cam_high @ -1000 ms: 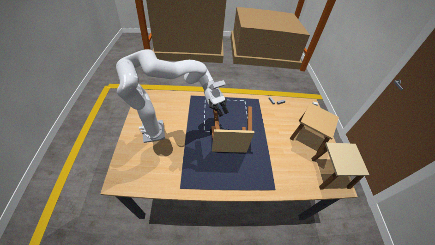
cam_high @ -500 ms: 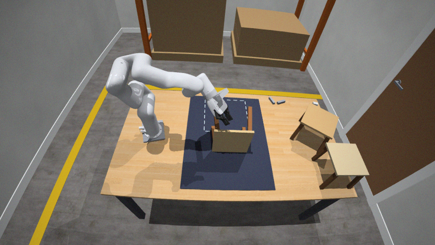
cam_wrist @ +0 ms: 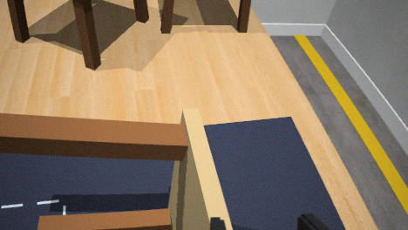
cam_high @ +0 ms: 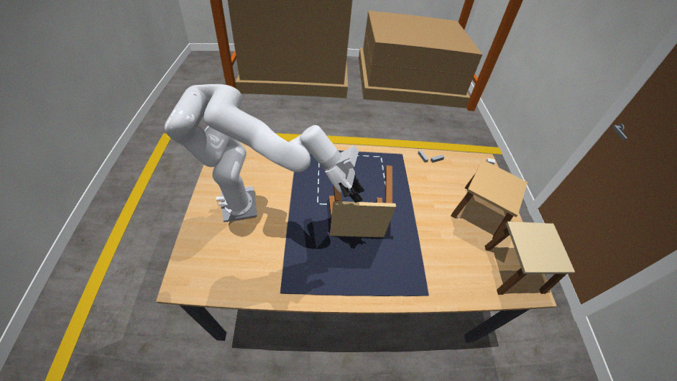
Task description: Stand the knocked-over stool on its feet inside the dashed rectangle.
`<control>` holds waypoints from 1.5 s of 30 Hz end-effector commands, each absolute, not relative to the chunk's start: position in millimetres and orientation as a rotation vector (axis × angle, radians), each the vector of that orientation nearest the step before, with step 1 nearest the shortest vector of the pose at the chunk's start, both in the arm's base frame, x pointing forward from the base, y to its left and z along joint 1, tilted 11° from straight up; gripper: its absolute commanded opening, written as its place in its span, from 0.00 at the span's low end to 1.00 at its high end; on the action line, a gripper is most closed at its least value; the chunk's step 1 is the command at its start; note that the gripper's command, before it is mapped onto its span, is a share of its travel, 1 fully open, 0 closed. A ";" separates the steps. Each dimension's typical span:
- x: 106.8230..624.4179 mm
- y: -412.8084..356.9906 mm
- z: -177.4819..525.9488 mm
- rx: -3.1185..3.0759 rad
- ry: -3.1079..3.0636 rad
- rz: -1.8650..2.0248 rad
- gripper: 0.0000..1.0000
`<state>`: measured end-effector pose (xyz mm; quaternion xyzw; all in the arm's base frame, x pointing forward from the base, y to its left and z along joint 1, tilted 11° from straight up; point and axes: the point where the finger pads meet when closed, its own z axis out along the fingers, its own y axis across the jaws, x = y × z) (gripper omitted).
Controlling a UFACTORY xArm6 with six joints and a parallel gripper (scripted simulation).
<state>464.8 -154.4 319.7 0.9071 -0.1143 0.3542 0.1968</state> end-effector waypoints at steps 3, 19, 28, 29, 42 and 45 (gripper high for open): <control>465.2 -153.9 317.8 2.840 -0.146 0.820 0.45; 465.2 -153.9 317.8 2.844 -0.143 0.818 0.45; 465.2 -153.9 317.8 2.844 -0.143 0.818 0.45; 465.2 -153.9 317.8 2.844 -0.143 0.818 0.45; 465.4 -155.2 311.3 2.844 -0.143 0.818 0.45; 465.5 -155.9 307.6 2.844 -0.143 0.818 0.45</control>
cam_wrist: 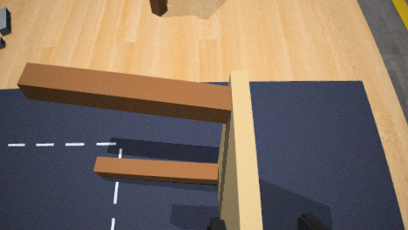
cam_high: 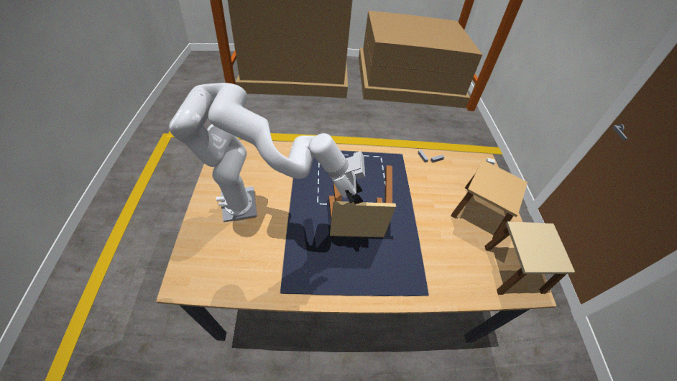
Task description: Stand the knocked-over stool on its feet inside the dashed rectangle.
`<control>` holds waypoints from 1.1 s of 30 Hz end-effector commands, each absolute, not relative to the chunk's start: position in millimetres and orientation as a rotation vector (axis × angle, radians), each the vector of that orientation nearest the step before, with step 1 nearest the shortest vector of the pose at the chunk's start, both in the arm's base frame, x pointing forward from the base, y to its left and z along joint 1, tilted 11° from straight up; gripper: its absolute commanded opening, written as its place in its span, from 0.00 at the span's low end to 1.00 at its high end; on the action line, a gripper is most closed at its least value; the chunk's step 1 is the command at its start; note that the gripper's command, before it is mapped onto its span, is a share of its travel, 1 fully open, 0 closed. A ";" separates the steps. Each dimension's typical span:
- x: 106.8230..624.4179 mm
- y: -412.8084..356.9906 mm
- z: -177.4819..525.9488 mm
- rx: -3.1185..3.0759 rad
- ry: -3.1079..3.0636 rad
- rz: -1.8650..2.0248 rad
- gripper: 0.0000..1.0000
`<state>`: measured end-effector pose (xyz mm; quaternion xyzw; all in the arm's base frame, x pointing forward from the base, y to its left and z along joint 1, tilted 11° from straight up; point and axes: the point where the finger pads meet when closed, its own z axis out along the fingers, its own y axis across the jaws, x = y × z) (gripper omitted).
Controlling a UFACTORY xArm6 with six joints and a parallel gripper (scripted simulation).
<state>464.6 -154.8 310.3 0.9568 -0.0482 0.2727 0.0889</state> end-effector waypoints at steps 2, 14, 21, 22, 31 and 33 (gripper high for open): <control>465.6 -156.4 305.1 2.844 -0.143 0.818 0.45; 465.8 -157.8 297.6 2.844 -0.143 0.818 0.45; 466.0 -158.0 297.1 2.844 -0.143 0.818 0.45; 466.2 -158.1 296.7 2.844 -0.143 0.818 0.45; 470.4 -159.7 289.9 2.844 -0.143 0.818 0.45; 472.6 -160.5 286.5 2.844 -0.143 0.818 0.45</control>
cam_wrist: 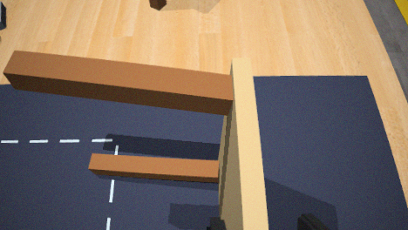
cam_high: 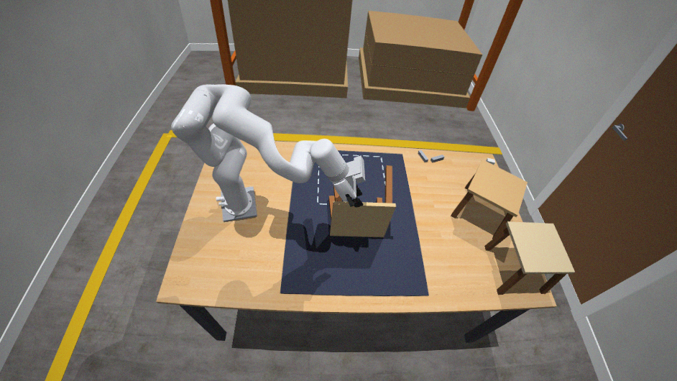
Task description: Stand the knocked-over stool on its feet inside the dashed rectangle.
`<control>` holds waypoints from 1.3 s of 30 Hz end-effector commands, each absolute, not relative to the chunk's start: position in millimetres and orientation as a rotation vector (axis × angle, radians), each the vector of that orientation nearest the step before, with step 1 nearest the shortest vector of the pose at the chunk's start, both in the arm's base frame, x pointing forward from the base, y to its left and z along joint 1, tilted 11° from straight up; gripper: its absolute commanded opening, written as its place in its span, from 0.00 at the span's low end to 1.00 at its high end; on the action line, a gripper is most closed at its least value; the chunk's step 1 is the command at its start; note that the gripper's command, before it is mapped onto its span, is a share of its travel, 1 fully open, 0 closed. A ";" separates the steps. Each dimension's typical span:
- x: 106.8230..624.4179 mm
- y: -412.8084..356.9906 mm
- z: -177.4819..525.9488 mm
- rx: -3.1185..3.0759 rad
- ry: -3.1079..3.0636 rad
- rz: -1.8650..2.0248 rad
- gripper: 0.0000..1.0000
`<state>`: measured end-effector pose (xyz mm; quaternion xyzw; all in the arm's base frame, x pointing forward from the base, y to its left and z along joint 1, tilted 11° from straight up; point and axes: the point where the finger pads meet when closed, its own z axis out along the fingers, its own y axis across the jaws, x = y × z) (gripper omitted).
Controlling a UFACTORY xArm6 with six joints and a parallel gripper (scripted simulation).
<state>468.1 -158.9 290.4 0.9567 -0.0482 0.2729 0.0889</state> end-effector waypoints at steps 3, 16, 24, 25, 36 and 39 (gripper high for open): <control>476.4 -161.9 280.4 2.844 -0.143 0.818 0.45; 492.2 -168.0 254.8 2.844 -0.143 0.818 0.45; 499.9 -170.9 242.4 2.844 -0.143 0.818 0.45; 500.4 -171.1 241.6 2.844 -0.143 0.818 0.45; 501.9 -171.7 239.2 2.844 -0.143 0.818 0.21; 501.9 -171.7 239.2 2.844 -0.143 0.818 0.21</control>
